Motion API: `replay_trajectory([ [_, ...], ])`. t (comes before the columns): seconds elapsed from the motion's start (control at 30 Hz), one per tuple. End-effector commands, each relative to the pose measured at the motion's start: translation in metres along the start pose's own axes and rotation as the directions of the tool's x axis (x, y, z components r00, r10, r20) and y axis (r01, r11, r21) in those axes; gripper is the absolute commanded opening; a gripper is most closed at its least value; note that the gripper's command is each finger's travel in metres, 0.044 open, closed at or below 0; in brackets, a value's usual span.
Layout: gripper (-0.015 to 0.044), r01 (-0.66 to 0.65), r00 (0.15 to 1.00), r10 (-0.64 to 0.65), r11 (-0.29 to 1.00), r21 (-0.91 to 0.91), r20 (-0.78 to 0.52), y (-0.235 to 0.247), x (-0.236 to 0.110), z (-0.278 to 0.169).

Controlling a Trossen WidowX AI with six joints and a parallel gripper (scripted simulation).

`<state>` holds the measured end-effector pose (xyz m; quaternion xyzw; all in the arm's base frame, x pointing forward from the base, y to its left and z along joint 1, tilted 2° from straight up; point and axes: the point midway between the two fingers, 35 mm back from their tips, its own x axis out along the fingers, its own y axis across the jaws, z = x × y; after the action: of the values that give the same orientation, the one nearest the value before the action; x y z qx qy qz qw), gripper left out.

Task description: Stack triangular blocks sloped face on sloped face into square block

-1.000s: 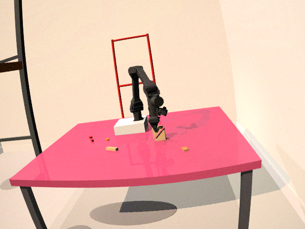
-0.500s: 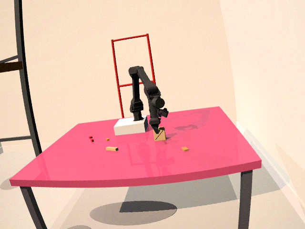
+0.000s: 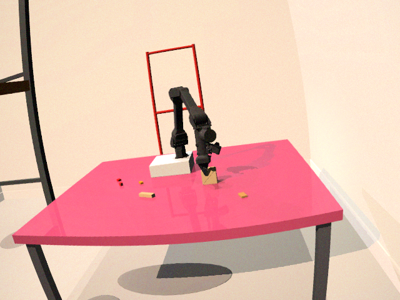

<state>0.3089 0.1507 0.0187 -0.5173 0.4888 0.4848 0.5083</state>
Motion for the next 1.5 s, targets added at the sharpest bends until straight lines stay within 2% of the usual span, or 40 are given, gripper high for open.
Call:
replay_trajectory([
  [0.0,0.0,-0.001,1.0,0.001,1.0,0.005,-0.004,0.0009,0.0012,-0.0008],
  [1.07,0.0,0.005,1.0,-0.005,1.0,0.006,-0.001,0.0005,0.0024,0.0002],
  [1.47,0.0315,0.005,1.0,-0.005,1.0,0.003,0.001,-0.0001,0.0017,0.0007],
])
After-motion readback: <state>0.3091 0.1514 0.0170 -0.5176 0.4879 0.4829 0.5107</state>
